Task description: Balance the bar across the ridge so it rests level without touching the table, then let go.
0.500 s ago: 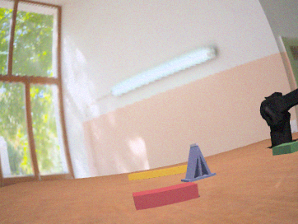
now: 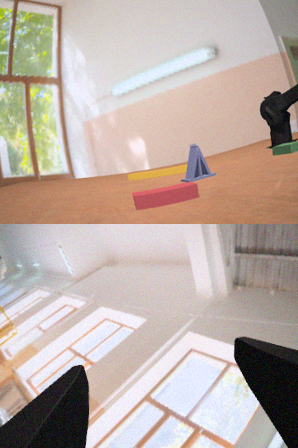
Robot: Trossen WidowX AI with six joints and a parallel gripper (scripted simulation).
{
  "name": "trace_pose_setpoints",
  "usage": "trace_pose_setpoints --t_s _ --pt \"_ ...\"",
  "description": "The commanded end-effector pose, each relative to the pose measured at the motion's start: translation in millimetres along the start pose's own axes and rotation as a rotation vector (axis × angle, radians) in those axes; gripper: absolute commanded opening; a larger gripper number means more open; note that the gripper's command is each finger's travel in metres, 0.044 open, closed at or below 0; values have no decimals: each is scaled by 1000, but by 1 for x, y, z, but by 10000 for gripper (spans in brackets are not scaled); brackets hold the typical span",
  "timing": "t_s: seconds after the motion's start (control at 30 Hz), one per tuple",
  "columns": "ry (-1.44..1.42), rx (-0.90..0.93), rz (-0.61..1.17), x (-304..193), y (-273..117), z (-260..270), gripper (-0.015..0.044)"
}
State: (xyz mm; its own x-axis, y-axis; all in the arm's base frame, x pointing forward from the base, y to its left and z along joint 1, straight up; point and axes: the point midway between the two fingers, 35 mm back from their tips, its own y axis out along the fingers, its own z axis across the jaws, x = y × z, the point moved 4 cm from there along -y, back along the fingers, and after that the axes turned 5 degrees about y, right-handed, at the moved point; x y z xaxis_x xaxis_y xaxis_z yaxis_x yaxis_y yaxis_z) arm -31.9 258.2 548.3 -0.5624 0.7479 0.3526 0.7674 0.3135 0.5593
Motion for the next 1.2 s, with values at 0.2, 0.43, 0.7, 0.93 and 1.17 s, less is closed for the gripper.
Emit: trace_pose_setpoints --t_s 0.2,0.43,0.7,0.93,1.17 --pt "316 -126 126 -84 14 -75 315" --pt "514 -191 220 -145 20 -108 315" --pt "598 -239 291 -189 18 -121 315" --pt "762 -282 421 -252 23 -130 315" --pt "917 -312 563 -314 26 -127 315"
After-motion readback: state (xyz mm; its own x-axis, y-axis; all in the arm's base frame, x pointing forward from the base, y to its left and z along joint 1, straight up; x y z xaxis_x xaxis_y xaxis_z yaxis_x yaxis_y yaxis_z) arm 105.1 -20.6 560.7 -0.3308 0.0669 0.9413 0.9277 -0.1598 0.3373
